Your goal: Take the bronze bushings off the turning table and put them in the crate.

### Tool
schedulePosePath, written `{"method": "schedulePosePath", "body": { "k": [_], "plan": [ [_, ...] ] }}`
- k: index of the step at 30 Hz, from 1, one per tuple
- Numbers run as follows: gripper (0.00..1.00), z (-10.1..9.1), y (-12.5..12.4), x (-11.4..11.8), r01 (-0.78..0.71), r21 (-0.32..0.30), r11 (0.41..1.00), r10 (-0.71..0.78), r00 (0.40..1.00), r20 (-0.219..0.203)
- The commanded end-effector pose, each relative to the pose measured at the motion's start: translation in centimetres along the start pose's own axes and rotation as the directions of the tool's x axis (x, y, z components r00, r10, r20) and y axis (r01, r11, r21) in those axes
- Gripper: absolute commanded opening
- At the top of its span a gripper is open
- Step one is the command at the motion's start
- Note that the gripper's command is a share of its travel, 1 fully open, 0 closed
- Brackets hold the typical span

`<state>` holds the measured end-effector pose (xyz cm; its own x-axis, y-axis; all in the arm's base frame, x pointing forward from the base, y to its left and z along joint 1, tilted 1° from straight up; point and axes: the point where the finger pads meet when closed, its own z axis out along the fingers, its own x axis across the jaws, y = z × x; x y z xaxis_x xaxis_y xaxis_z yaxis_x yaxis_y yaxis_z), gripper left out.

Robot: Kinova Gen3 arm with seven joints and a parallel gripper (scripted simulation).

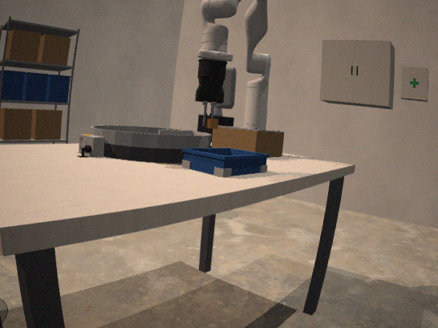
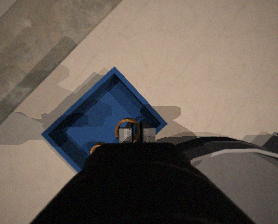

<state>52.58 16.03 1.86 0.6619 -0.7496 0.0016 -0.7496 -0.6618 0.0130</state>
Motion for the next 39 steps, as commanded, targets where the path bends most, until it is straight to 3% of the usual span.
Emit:
{"method": "schedulePosePath", "body": {
  "k": [1,6,18,23,39],
  "plan": [
    [0.0,-0.1,-0.1,0.0,0.0,0.002,1.0,0.0,1.0,-0.001],
    [0.0,2.3,-0.1,0.0,0.001,0.002,1.0,-0.001,1.0,-0.001],
    [0.0,2.3,-0.1,0.0,0.001,0.002,1.0,-0.001,1.0,-0.001],
    [0.0,4.8,-0.1,-0.1,0.003,0.002,1.0,-0.003,1.0,0.0],
    [0.0,5.4,-0.1,-0.1,0.003,0.002,1.0,-0.003,1.0,0.0]
  ]
}}
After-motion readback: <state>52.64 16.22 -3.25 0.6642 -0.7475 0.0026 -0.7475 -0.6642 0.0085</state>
